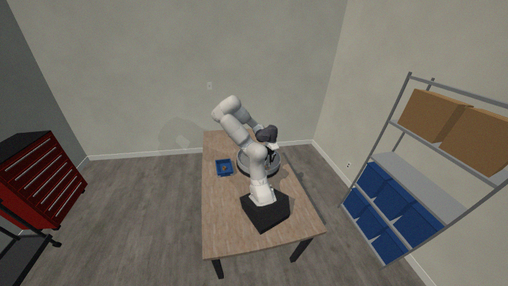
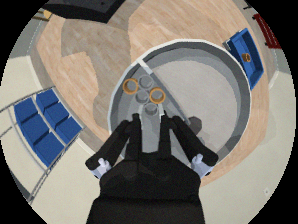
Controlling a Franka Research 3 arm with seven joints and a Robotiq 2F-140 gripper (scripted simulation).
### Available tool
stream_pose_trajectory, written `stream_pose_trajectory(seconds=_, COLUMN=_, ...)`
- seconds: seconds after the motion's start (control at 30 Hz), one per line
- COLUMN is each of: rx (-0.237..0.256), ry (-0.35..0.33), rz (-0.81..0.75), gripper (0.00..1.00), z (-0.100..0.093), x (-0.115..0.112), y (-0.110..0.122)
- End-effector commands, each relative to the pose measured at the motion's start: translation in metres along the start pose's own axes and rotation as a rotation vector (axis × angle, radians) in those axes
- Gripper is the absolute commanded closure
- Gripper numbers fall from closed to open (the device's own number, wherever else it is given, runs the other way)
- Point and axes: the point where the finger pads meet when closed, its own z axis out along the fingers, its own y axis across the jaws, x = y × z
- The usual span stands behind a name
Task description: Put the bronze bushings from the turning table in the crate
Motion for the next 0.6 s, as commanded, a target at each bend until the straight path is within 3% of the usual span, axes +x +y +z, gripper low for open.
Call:
stream_pose_trajectory(seconds=0.0, rx=0.000, ry=-0.002, rz=-0.003, gripper=1.00, z=0.000, x=-0.001, y=0.000)
stream_pose_trajectory(seconds=0.27, rx=0.000, ry=-0.002, rz=-0.003, gripper=1.00, z=-0.006, x=-0.001, y=0.000)
stream_pose_trajectory(seconds=0.57, rx=0.000, ry=-0.002, rz=-0.003, gripper=1.00, z=-0.040, x=-0.001, y=0.000)
